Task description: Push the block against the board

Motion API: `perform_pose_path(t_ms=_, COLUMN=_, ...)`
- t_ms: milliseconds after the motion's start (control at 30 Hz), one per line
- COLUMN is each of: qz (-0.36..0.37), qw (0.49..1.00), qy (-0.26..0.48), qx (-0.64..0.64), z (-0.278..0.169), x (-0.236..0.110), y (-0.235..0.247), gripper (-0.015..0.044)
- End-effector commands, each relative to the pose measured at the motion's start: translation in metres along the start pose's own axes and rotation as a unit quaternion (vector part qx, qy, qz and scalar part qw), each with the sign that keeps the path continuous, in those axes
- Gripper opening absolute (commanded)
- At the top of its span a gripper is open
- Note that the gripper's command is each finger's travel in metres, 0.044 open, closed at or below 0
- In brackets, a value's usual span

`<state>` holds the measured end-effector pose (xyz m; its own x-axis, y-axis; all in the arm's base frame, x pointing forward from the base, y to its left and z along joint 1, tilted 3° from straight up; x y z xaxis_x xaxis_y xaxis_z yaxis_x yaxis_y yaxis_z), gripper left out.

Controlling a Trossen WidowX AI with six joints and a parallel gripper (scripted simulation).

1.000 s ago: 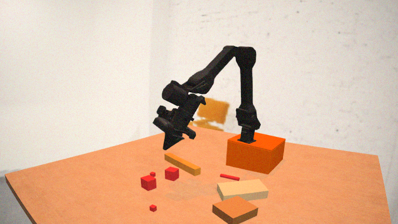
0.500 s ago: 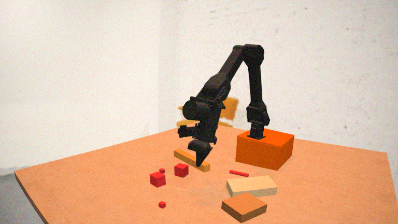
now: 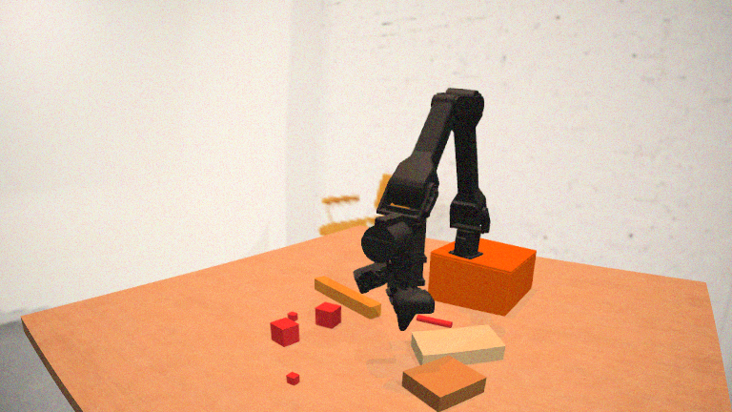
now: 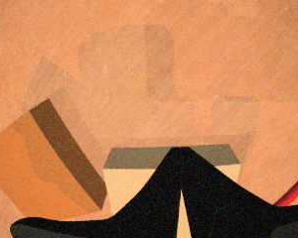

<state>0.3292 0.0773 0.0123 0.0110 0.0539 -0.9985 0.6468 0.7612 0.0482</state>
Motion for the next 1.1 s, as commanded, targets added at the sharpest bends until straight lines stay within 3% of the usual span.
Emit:
perform_pose_path(t_ms=0, qz=-0.002, qw=1.0, qy=0.006, qx=-0.007, z=-0.001, x=0.014, y=0.001, gripper=0.0)
perform_pose_path(t_ms=133, qz=-0.002, qw=1.0, qy=0.006, qx=-0.007, z=-0.002, x=0.056, y=0.001, gripper=0.0)
perform_pose_path(t_ms=1067, qz=-0.002, qw=1.0, qy=0.007, qx=-0.007, z=-0.03, x=0.056, y=0.002, gripper=0.0)
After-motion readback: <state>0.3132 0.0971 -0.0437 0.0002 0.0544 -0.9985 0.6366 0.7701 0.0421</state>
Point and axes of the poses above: the point midway between the two fingers, 35 mm back from their tips, its own x axis out along the fingers, its own y axis across the jaws, z = x × y, the point moved 3 cm from there along -x, back along the fingers
